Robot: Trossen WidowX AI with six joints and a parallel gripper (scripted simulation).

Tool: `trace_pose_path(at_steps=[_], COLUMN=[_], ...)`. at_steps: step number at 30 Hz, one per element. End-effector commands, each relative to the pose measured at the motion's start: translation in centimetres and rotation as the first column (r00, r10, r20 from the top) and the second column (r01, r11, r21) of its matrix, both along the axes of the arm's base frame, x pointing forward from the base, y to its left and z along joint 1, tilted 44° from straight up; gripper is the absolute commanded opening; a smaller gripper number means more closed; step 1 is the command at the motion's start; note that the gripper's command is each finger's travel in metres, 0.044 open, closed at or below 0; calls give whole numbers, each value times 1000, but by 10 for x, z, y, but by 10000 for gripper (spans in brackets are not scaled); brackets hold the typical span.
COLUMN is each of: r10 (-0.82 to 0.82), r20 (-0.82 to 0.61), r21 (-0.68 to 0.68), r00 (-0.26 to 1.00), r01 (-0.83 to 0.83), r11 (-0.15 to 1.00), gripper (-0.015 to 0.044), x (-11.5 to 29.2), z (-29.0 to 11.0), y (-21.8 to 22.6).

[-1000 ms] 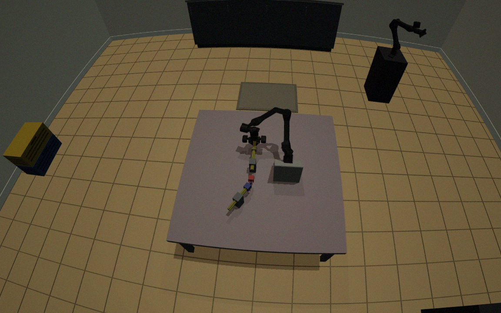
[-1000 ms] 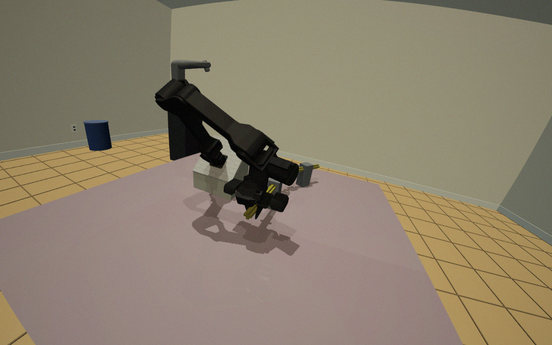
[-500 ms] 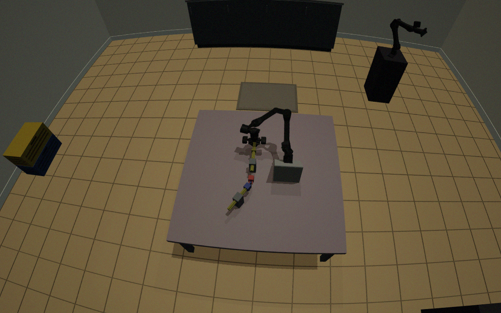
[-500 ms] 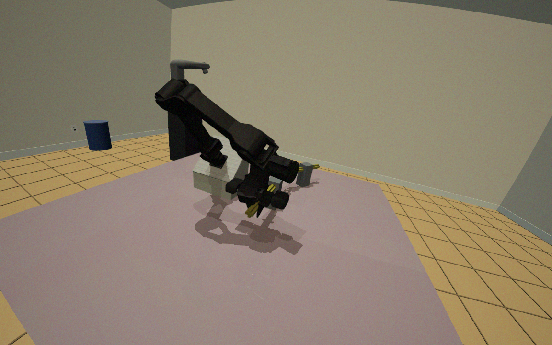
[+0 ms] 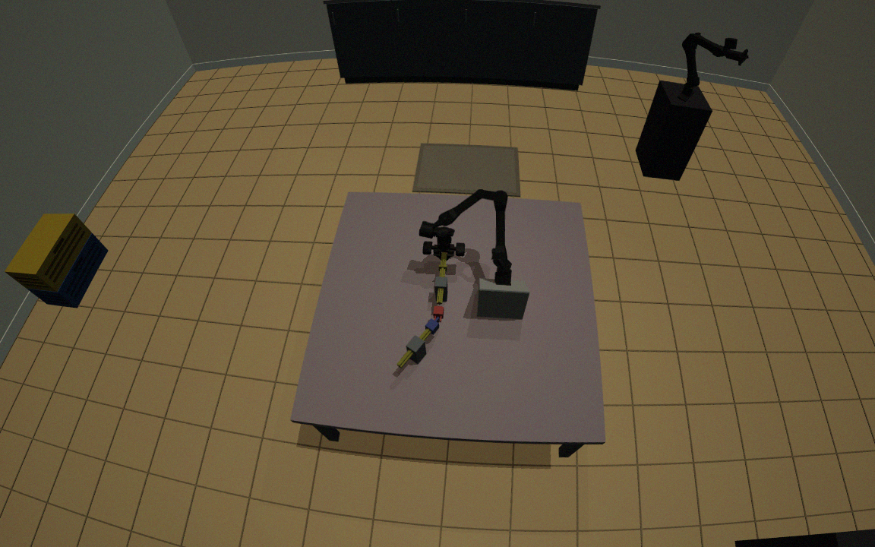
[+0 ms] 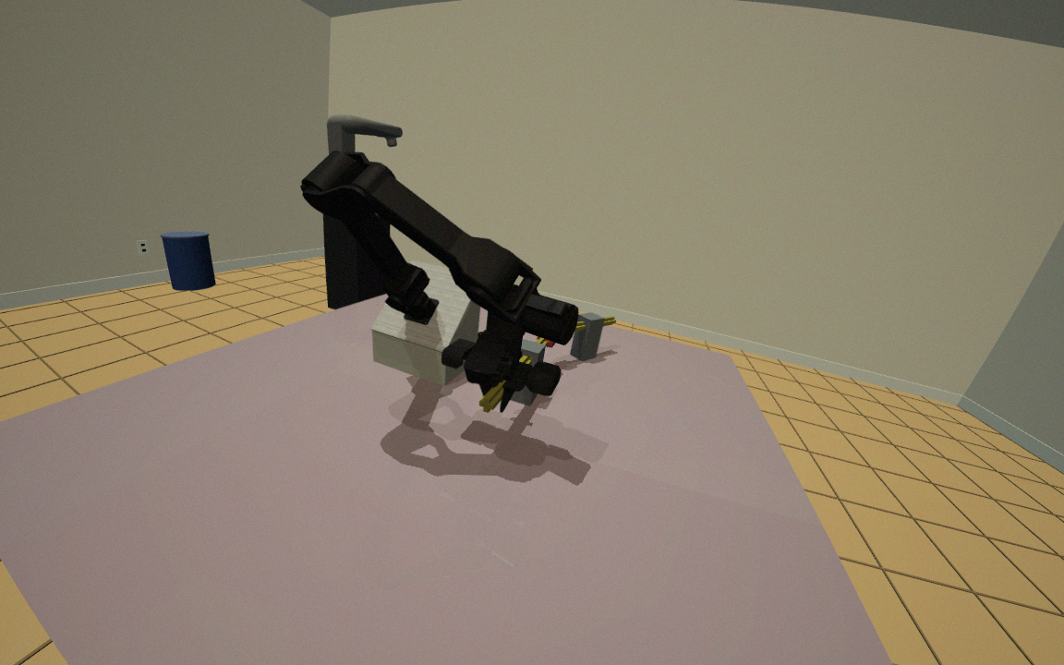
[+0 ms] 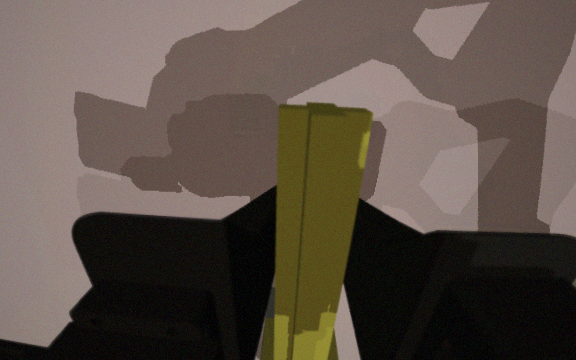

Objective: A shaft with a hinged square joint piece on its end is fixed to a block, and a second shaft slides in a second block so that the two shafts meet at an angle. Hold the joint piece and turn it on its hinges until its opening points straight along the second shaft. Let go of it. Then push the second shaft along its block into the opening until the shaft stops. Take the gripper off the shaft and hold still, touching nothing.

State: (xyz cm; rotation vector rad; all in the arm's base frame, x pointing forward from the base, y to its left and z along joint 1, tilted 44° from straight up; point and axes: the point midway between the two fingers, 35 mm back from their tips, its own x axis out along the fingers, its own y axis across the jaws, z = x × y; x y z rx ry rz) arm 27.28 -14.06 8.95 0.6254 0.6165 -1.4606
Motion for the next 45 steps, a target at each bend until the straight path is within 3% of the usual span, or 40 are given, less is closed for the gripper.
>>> trace_pose_path(at_steps=[1, 45], r10=[-3, -3], r20=[0, 3], r21=[-1, 1], r00=[1000, 1000], r01=[3, 3], r11=[1000, 1000], gripper=[0, 0], x=[0, 0], z=[-7, -42], y=[5, 43])
